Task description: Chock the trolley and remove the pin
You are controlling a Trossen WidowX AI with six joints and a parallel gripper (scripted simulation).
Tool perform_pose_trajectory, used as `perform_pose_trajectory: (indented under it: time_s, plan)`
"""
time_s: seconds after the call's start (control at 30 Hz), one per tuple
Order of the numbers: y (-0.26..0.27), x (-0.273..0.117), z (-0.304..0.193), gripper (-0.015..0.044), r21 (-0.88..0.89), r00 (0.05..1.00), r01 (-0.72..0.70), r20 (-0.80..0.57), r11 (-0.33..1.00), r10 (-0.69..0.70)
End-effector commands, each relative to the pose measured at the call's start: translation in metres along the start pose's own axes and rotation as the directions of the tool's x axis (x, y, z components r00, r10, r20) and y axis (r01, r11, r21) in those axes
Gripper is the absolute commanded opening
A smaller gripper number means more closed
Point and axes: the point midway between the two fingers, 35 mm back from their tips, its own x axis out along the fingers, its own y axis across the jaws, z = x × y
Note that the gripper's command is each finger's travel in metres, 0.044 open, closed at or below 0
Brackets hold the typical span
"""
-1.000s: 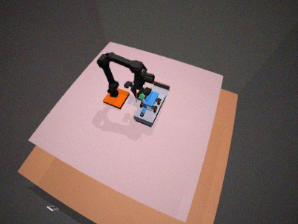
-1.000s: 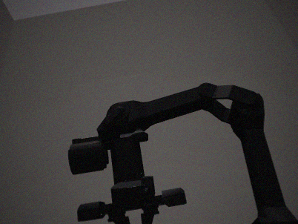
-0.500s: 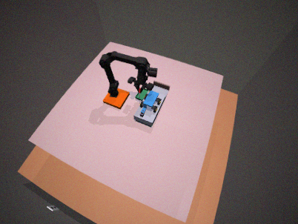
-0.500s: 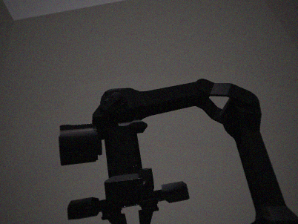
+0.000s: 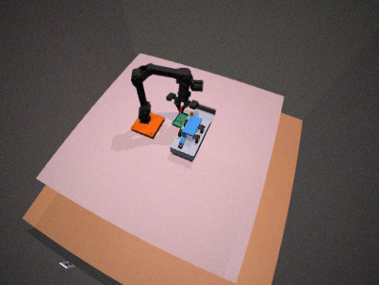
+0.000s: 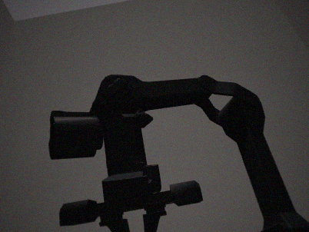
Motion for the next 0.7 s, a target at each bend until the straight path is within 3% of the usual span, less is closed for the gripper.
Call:
perform_pose_trajectory:
  time_s: [0.0,0.3,0.67]
  plan:
    - [0.0,-0.004,0.017,0.0,0.002,1.0,0.005,0.008,1.0,-0.005]
    - [0.001,-0.007,0.031,0.0,-0.018,1.0,0.006,0.013,1.0,-0.006]
    - [0.002,-0.006,0.029,0.0,-0.333,0.997,0.044,0.078,0.942,-0.019]
